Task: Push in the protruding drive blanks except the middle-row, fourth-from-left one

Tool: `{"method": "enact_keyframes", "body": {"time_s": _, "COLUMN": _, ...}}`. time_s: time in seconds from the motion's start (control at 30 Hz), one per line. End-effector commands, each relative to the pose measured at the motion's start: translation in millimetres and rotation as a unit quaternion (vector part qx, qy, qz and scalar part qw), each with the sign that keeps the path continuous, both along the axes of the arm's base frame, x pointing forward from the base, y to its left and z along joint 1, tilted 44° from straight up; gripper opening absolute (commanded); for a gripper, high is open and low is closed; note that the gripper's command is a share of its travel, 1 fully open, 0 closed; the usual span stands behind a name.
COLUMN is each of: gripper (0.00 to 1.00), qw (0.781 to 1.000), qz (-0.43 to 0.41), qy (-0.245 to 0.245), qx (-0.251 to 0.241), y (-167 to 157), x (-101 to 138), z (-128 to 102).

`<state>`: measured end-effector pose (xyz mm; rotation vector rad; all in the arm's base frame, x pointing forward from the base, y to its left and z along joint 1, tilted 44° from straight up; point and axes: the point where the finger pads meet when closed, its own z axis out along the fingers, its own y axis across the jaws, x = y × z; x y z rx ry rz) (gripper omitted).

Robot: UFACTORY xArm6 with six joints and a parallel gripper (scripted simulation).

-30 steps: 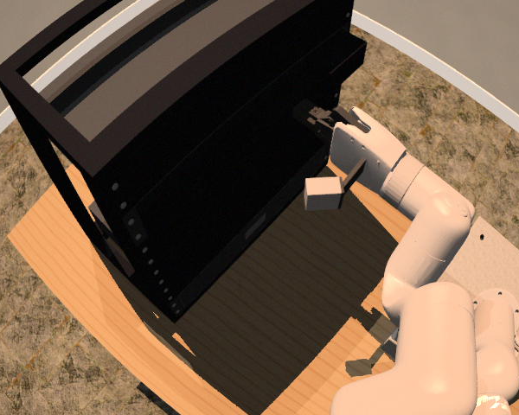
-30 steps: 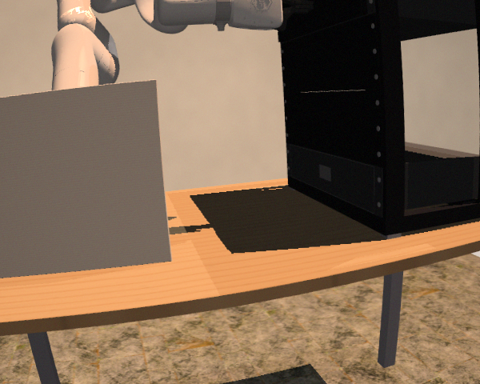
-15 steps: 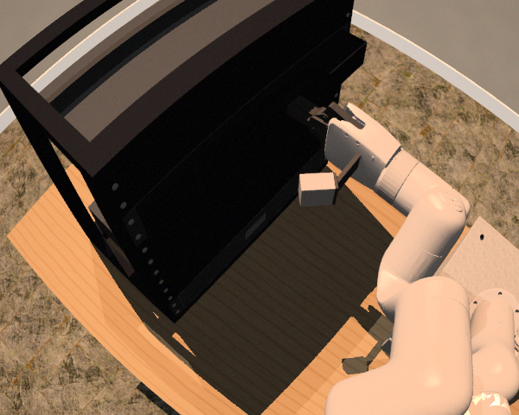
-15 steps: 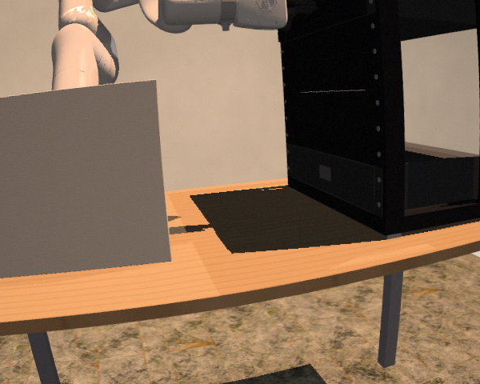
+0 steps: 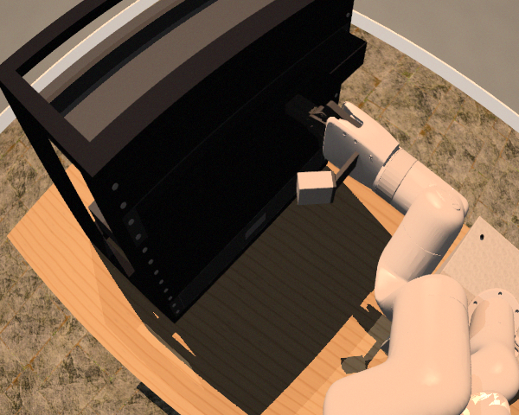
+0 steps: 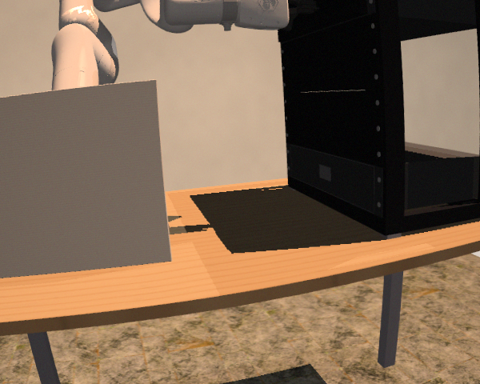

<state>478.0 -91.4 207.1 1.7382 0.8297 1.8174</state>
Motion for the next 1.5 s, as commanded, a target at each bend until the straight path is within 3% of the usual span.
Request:
{"method": "enact_keyframes", "body": {"time_s": 0.0, "gripper": 0.00, "qw": 1.000, "qz": 0.000, "qy": -0.001, "qx": 0.000, "y": -0.4, "x": 1.3, "z": 1.1}}
{"method": "enact_keyframes", "body": {"time_s": 1.47, "gripper": 0.00, "qw": 1.000, "qz": 0.000, "qy": -0.001, "qx": 0.000, "y": 0.2, "x": 10.7, "z": 1.6}}
